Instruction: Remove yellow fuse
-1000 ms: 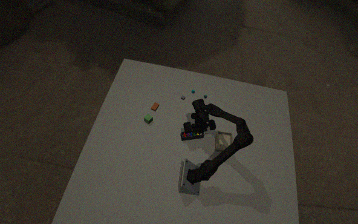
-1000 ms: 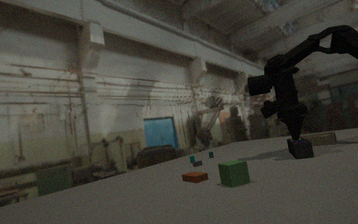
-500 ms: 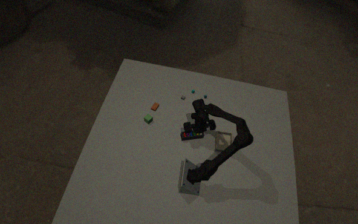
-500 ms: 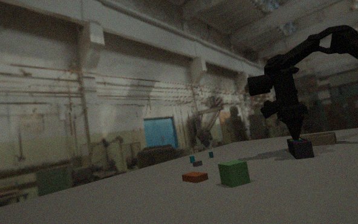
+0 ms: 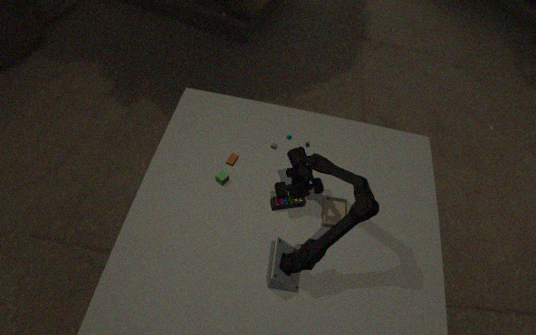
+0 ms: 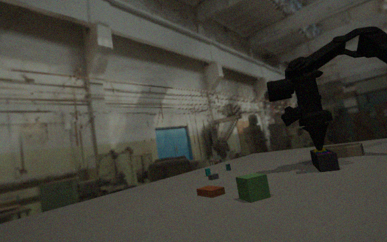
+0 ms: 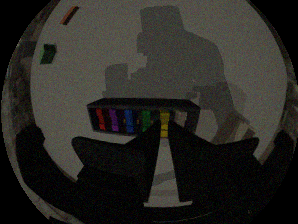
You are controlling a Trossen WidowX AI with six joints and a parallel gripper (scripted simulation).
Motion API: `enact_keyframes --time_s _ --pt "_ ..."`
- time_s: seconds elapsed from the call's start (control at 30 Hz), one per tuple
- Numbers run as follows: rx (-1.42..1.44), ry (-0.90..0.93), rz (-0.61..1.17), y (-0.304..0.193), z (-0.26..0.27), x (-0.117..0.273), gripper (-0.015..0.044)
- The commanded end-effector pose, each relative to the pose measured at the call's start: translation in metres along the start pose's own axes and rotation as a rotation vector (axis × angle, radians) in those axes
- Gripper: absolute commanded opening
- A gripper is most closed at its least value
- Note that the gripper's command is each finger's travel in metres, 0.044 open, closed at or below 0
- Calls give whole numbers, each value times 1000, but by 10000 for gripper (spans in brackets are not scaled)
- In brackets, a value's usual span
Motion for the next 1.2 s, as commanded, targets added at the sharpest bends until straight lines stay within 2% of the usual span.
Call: enact_keyframes --time_s 0.0,1.17 --pt "-5 4 0 0 0 2 0" --pt "-1 2 1 0 0 19 0"
Point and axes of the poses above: the point midway between the two fingers, 35 mm back from their tips, its own x axis back along the fingers, its own z axis across the jaws, y = z × x, the point moved 6 cm from there along x, back along the fingers, and after that the axes turned 7 degrees about -x, right-handed, at the moved point
